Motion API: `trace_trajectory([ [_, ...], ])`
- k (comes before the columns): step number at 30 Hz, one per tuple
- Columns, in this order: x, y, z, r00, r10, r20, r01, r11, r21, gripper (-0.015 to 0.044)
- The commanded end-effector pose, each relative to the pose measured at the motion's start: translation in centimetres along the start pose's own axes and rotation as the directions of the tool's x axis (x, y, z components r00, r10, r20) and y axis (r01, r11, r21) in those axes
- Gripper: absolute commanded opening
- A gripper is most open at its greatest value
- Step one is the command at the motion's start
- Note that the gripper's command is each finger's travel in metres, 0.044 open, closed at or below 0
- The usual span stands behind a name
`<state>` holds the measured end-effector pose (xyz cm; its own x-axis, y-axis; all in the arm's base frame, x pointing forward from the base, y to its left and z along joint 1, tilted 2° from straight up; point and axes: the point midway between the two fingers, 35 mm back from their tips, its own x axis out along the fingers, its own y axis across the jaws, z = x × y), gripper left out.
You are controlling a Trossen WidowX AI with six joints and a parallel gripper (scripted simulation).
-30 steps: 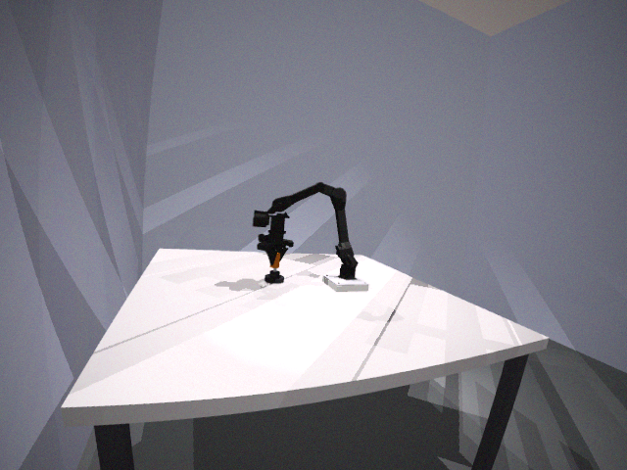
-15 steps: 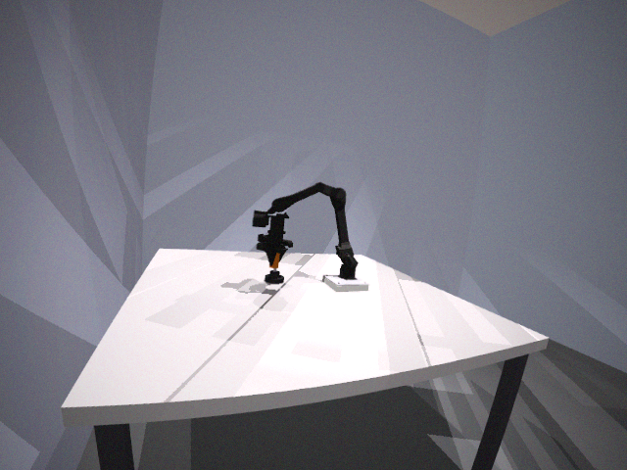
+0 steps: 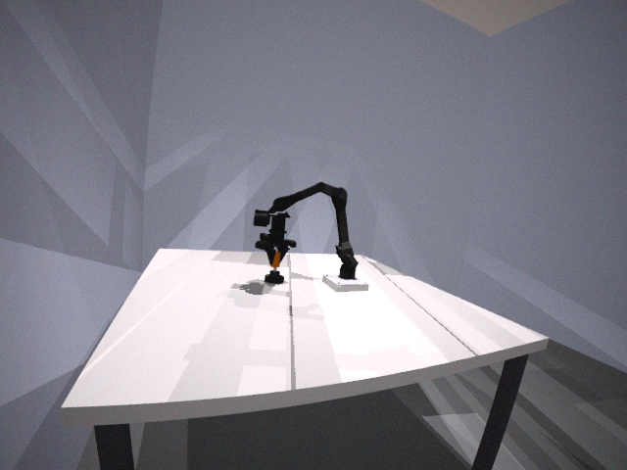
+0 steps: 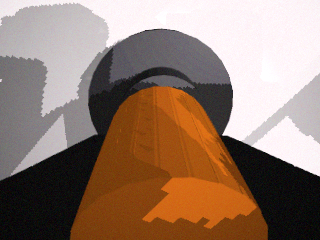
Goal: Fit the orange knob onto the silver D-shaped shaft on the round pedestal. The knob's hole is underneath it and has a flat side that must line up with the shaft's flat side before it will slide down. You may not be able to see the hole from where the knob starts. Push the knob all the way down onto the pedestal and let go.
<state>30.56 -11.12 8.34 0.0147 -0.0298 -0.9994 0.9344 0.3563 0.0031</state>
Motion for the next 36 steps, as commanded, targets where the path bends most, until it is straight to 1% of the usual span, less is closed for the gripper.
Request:
trace_trajectory([
  [1, 0.22, -0.27, -0.16, 1.000, -0.002, 0.003, 0.002, 1.000, 0.014, 0.0000],
  [22, -0.07, 0.00, 0.03, 1.000, -0.002, 0.004, 0.002, 1.000, 0.014, 0.0000],
  [24, -0.10, 0.00, 0.04, 1.000, -0.002, 0.004, 0.002, 0.999, 0.040, 0.0000],
  [29, -0.23, 0.14, 0.16, 1.000, -0.002, 0.004, 0.001, 0.977, 0.212, 0.0000],
  [36, 0.23, 0.26, 0.28, 1.000, -0.002, 0.004, 0.001, 0.975, 0.222, 0.0000],
])
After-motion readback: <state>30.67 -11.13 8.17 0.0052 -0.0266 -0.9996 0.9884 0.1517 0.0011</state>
